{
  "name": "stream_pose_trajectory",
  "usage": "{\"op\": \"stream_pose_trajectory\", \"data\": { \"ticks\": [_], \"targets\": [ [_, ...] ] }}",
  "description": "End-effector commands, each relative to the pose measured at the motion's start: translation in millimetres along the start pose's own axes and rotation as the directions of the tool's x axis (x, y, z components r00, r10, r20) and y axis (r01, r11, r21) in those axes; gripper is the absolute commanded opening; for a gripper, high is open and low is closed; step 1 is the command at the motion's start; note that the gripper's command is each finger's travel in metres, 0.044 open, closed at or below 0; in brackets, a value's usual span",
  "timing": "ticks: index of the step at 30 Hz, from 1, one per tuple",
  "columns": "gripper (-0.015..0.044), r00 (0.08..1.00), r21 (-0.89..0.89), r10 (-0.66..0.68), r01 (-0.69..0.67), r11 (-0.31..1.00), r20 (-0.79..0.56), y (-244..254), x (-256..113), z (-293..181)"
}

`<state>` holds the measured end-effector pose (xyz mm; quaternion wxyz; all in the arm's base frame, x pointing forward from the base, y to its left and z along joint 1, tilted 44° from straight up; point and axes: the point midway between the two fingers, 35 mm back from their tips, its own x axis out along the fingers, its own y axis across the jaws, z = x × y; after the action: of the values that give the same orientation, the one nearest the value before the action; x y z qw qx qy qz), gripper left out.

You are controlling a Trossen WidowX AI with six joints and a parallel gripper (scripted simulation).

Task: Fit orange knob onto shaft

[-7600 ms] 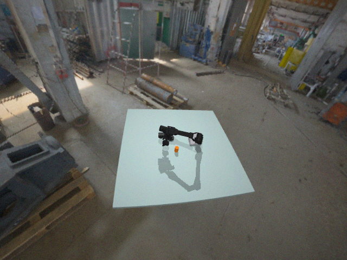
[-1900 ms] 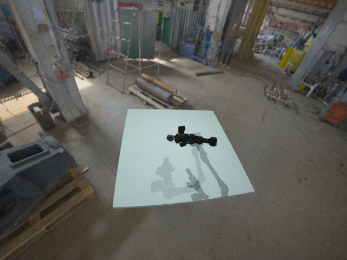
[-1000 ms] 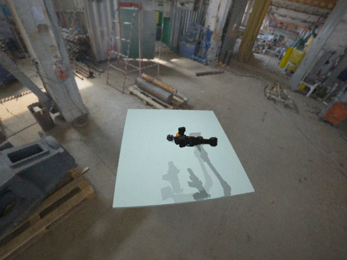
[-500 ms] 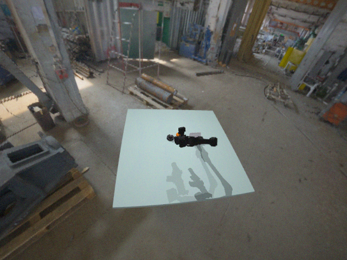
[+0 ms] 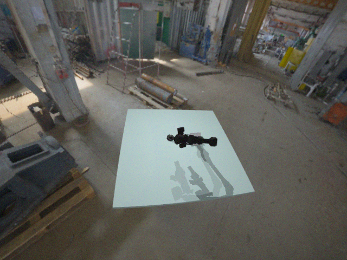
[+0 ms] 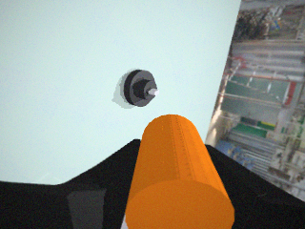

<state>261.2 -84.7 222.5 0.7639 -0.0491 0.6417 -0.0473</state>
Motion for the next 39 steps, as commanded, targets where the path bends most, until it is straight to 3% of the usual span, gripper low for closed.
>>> {"op": "stream_pose_trajectory", "data": {
  "ticks": [1, 16, 30, 39],
  "targets": [
    [0.0, 0.995, 0.005, 0.099, -0.099, 0.995, 0.0, 2, 8, -1],
    [0.0, 0.888, 0.004, 0.459, -0.459, 0.888, 0.0, 18, 35, -2],
    [0.0, 0.665, 0.002, 0.747, -0.747, 0.665, 0.003, 35, 62, -3],
    [0.0, 0.649, -0.004, 0.761, -0.761, 0.649, 0.0, 51, 80, 1]
  ]
}}
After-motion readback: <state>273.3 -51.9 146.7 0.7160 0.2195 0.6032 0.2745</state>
